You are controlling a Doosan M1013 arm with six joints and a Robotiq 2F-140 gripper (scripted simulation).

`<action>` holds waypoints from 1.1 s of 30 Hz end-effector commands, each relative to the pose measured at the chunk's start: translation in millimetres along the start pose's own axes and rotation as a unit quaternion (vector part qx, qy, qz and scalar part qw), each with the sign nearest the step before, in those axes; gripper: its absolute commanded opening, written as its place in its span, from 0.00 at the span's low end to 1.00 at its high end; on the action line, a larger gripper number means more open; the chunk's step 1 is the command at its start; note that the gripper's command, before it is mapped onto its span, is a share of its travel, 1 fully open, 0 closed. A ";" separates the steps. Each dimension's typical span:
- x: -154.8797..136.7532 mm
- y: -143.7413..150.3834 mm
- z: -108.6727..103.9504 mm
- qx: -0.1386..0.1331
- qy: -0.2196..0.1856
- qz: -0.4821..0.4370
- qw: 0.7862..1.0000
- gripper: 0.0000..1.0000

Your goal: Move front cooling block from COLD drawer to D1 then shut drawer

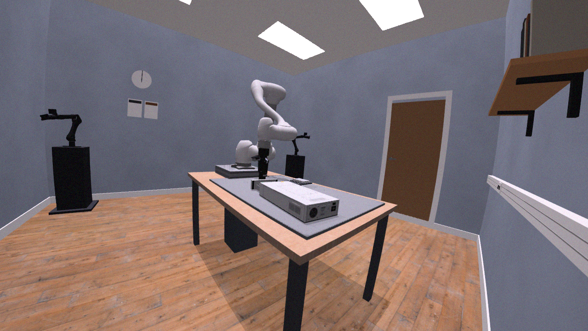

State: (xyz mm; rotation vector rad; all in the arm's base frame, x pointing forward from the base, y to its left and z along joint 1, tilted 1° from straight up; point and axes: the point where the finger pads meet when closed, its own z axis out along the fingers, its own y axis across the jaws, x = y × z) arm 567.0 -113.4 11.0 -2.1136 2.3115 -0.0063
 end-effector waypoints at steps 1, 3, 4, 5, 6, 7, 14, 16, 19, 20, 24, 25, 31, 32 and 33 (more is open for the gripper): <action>0.0 3.3 -0.6 0.001 0.000 0.000 1.000 0.34; 0.0 6.0 -0.6 0.001 0.000 0.000 1.000 0.34; 0.0 7.3 -0.6 0.001 0.000 0.000 1.000 0.34; 0.0 8.7 -0.6 0.001 0.000 0.000 1.000 0.34; 0.0 10.0 -0.6 0.001 0.000 0.000 1.000 0.34; 0.0 11.3 -0.6 0.001 0.000 0.000 1.000 0.34; 0.0 16.5 -0.6 0.001 0.000 0.000 1.000 0.34; 0.0 19.2 -0.6 0.001 0.000 0.000 1.000 0.34; 0.0 23.2 -0.6 0.001 0.000 0.000 1.000 0.34; 0.0 24.5 -0.6 0.001 0.000 0.000 1.000 0.34; 0.0 29.8 -0.6 0.001 0.000 0.000 1.000 0.34; 0.0 31.2 -0.6 0.001 0.000 0.000 1.000 0.34; 0.0 36.5 -0.6 0.001 0.000 0.000 1.000 0.34; 0.0 37.9 -0.6 0.001 0.000 0.000 1.000 0.34; 0.0 39.2 -0.6 0.001 0.000 0.000 1.000 0.34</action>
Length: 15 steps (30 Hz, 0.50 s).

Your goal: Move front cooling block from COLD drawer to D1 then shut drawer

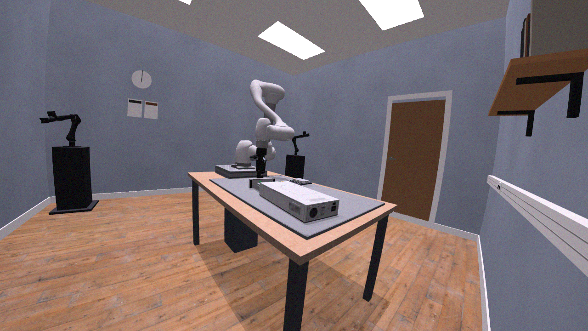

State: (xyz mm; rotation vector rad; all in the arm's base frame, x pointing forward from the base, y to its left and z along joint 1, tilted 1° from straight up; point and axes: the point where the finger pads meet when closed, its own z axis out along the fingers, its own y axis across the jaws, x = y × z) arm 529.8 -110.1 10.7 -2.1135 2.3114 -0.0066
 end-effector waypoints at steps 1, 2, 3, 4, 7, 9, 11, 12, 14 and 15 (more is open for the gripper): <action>0.0 3.2 -0.5 0.000 0.000 0.000 1.000 0.34; 0.0 4.6 -0.5 0.000 0.000 0.000 1.000 0.34; 0.0 5.9 -0.5 0.000 0.000 0.000 1.000 0.34; 0.0 7.2 -0.5 0.000 0.000 0.000 1.000 0.34; 0.0 11.2 -0.5 0.000 0.000 0.000 1.000 0.34; 0.0 13.7 -0.5 0.000 0.000 0.000 1.000 0.34; 0.0 15.1 -0.5 0.000 0.000 0.000 1.000 0.34; 0.0 16.4 -0.5 0.000 0.000 0.000 1.000 0.34; 0.0 17.7 -0.5 0.000 0.000 0.000 1.000 0.34; 0.0 17.7 -0.5 0.000 0.000 0.000 1.000 0.34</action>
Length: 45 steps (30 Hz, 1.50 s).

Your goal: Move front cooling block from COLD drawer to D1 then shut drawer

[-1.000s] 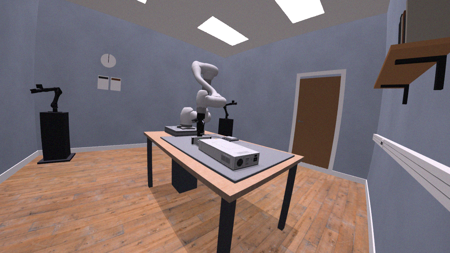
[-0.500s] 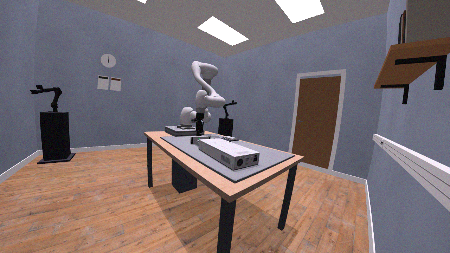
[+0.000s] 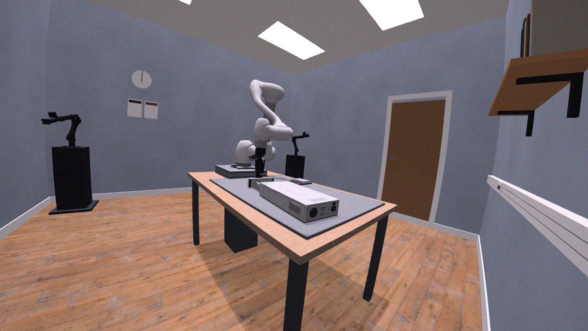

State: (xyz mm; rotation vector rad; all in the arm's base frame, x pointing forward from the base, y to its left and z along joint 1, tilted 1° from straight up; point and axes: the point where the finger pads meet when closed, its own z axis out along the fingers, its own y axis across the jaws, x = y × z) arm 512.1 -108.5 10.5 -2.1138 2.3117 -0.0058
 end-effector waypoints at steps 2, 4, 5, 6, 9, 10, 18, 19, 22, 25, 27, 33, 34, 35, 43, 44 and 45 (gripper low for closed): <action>0.0 2.5 -0.6 0.001 0.000 0.000 1.000 0.34; 0.0 5.2 -0.6 0.001 0.000 0.000 1.000 0.34; 0.0 6.5 -0.5 0.001 0.000 0.000 1.000 0.34; 0.0 7.9 -0.5 0.001 0.000 0.000 1.000 0.34; 0.0 11.9 -0.5 0.001 0.000 0.000 1.000 0.34; 0.0 13.2 -0.5 0.001 0.000 0.000 1.000 0.34; 0.0 21.2 -0.5 0.001 0.000 0.000 1.000 0.34; 0.0 22.6 -0.5 0.001 0.000 0.000 1.000 0.34; 0.0 26.5 -0.5 0.001 0.000 0.000 1.000 0.34; 0.0 30.5 -0.5 0.001 0.000 0.000 1.000 0.34; 0.0 33.0 -0.5 0.001 0.000 0.000 1.000 0.34; 0.0 38.4 -0.5 0.001 0.000 0.000 1.000 0.34; 0.0 38.4 -0.5 0.001 0.000 0.000 1.000 0.34; 0.0 39.7 -0.5 0.001 0.000 0.000 1.000 0.34; 0.0 50.4 -0.5 0.001 0.000 0.000 1.000 0.34; 0.0 51.7 -0.5 0.001 0.000 0.000 1.000 0.34; 0.0 53.0 -0.5 0.001 0.000 0.000 1.000 0.34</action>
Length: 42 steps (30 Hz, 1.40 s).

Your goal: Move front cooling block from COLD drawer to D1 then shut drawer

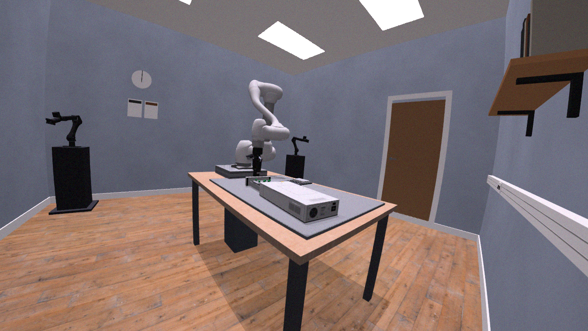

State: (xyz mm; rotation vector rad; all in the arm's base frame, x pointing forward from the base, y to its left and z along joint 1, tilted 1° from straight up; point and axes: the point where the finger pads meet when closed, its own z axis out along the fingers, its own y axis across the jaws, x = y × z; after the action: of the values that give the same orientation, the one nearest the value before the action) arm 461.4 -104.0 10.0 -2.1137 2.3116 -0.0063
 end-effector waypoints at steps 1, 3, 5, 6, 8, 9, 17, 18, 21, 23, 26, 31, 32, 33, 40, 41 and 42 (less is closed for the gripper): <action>0.0 3.5 -0.4 0.000 0.000 0.000 1.000 0.34; 0.0 6.2 -0.4 0.000 0.000 0.000 1.000 0.34; 0.0 7.5 -0.4 0.000 0.000 0.000 1.000 0.34; 0.0 7.5 -0.4 0.000 0.000 0.000 1.000 0.34; 0.0 10.2 -0.4 0.000 0.000 0.000 1.000 0.34; 0.0 11.5 -0.4 0.000 0.000 0.000 1.000 0.34; 0.0 19.7 -0.4 0.000 0.000 0.000 1.000 0.34; 0.0 20.0 -0.4 0.000 0.000 0.000 1.000 0.34; 0.0 21.0 -0.4 0.000 0.000 0.000 1.000 0.34; 0.0 21.0 -0.4 0.000 0.000 0.000 1.000 0.34; 0.0 22.1 -0.4 0.000 0.000 0.000 1.000 0.34; 0.0 23.7 -0.4 0.000 0.000 0.000 1.000 0.34; 0.0 24.1 -0.4 0.000 0.000 0.000 1.000 0.34; 0.0 24.4 -0.4 0.000 0.000 0.000 1.000 0.34; 0.0 26.1 -0.4 0.000 0.000 0.000 1.000 0.34; 0.0 26.4 -0.4 0.000 0.000 0.000 1.000 0.34; 0.0 26.7 -0.4 0.000 0.000 0.000 1.000 0.34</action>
State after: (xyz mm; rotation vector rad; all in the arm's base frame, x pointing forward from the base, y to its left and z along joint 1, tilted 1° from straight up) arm 435.0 -101.6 9.8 -2.1136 2.3115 -0.0063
